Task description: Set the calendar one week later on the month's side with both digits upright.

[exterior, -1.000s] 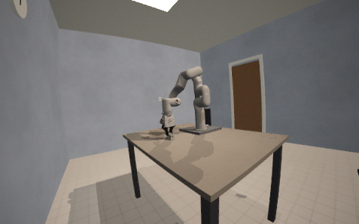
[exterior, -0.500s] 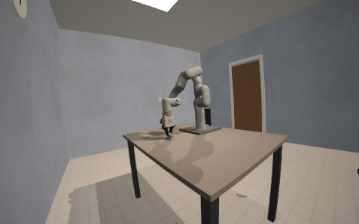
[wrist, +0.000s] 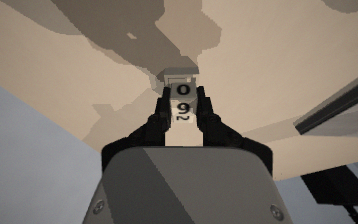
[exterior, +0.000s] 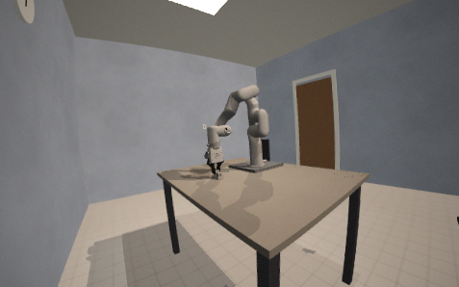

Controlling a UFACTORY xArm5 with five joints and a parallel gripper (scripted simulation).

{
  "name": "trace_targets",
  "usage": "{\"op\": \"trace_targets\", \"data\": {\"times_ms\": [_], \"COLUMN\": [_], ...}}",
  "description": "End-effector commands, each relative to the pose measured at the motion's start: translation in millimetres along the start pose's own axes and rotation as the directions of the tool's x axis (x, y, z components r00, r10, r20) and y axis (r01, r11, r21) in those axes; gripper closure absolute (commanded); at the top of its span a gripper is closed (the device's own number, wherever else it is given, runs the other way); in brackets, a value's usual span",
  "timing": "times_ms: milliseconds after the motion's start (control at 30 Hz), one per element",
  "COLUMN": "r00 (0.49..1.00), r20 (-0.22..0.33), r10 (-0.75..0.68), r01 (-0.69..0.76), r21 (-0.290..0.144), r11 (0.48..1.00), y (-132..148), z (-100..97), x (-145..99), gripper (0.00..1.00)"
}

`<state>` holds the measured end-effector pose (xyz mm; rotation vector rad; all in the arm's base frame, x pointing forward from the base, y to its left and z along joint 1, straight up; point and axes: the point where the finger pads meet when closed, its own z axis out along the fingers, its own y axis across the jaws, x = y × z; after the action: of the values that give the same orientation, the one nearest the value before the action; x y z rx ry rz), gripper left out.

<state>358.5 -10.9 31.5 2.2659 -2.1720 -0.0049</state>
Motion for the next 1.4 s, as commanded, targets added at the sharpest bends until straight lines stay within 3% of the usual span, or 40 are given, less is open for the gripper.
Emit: {"op": "trace_targets", "data": {"times_ms": [0, 1367], "r00": [1.0, 1.0], "r20": [0.0, 0.0], "r10": [0.0, 0.0], "r01": [0.0, 0.0], "r21": [0.003, 0.003], "r11": [1.0, 1.0], "y": [-1.2, -1.1], "z": [-0.9, 9.3], "x": [0.1, 0.1], "gripper": [0.73, 0.73]}}
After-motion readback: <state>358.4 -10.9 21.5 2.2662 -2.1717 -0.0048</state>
